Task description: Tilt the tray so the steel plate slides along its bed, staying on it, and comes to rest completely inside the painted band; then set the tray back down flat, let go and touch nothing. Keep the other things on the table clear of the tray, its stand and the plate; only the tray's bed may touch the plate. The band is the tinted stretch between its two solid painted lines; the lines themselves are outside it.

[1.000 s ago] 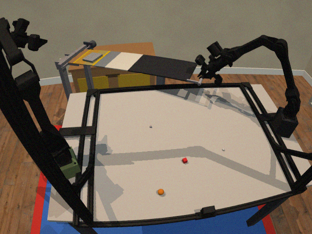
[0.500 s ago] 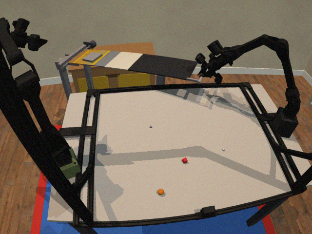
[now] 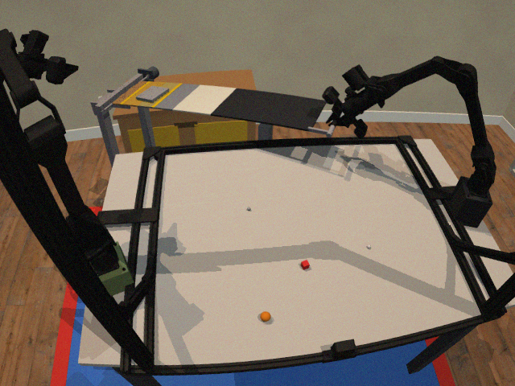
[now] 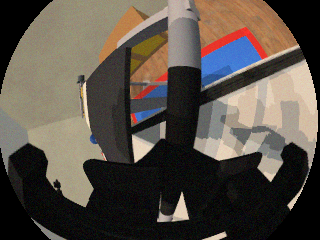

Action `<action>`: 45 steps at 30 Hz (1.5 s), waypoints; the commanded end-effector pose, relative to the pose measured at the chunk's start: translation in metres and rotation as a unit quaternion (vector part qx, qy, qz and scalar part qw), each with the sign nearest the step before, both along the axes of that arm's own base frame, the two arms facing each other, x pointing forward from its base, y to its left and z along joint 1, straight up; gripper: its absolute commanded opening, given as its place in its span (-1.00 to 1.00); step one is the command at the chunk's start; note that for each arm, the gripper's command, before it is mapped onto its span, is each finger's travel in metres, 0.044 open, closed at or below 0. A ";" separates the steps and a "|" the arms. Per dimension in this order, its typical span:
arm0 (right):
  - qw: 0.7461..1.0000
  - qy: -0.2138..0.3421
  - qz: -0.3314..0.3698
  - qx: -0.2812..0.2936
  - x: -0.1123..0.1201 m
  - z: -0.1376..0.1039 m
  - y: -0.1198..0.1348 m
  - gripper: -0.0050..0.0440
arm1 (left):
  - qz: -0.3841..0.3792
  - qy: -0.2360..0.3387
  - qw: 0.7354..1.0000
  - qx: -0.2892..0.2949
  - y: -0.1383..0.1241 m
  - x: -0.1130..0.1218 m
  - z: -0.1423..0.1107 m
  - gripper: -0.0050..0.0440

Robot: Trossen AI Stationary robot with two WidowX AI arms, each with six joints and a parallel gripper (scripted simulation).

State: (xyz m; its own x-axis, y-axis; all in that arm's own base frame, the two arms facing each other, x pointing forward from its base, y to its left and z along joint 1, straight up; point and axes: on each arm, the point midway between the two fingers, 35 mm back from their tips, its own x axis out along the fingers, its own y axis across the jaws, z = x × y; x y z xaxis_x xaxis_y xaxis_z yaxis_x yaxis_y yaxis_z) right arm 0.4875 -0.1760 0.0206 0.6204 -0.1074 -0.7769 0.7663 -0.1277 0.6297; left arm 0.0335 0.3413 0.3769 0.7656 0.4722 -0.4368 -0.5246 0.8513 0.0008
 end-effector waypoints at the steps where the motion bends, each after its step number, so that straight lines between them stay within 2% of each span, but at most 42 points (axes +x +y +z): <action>1: 1.000 0.007 0.000 0.003 -0.006 0.005 0.000 -0.80 | -0.001 -0.001 1.000 0.000 0.000 0.000 0.000 1.00; 45: 1.000 -0.006 0.000 0.001 -0.004 0.026 -0.001 -0.80 | -0.001 -0.001 1.000 0.000 0.000 0.000 0.000 1.00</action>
